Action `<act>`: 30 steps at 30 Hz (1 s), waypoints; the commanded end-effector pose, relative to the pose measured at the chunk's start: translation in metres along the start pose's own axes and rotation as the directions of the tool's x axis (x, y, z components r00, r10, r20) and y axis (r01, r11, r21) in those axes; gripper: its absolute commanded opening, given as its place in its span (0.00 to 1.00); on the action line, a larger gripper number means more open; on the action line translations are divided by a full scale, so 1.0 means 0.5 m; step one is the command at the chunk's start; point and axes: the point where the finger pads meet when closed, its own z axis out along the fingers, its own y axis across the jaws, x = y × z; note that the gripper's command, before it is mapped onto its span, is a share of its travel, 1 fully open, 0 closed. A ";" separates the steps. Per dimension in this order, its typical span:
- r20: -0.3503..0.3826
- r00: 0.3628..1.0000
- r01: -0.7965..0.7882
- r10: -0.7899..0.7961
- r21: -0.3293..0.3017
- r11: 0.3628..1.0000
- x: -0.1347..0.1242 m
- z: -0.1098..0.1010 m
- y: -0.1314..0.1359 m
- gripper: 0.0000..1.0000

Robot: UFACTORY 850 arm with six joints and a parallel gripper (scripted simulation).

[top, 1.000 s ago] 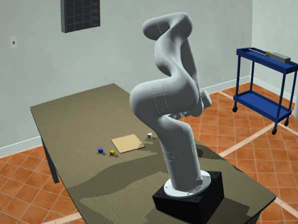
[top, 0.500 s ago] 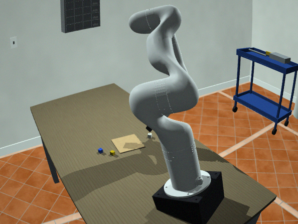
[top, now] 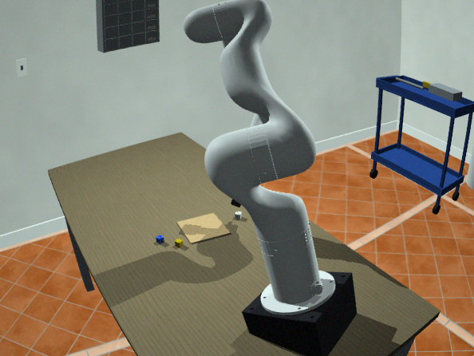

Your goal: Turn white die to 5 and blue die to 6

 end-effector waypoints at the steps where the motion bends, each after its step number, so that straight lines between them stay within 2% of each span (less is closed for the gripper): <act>1: 0.159 0.987 -0.015 0.025 -0.064 0.998 0.015 -0.020 0.019 0.36; 4: 0.176 0.984 -0.014 0.028 -0.081 0.997 0.019 -0.025 0.023 0.36; 8: 0.263 0.964 0.008 0.051 -0.220 0.976 0.058 -0.063 0.060 0.36; 12: 0.280 0.958 0.019 0.060 -0.271 0.962 0.076 -0.078 0.073 0.36; 15: 0.282 0.957 0.021 0.061 -0.280 0.960 0.080 -0.080 0.075 0.36; 16: 0.282 0.957 0.021 0.061 -0.280 0.960 0.080 -0.080 0.075 1.00; 27: 0.282 0.958 0.021 0.062 -0.280 0.960 0.079 -0.080 0.076 1.00; 30: 0.271 0.958 -0.007 0.088 -0.288 0.958 0.066 -0.051 0.085 1.00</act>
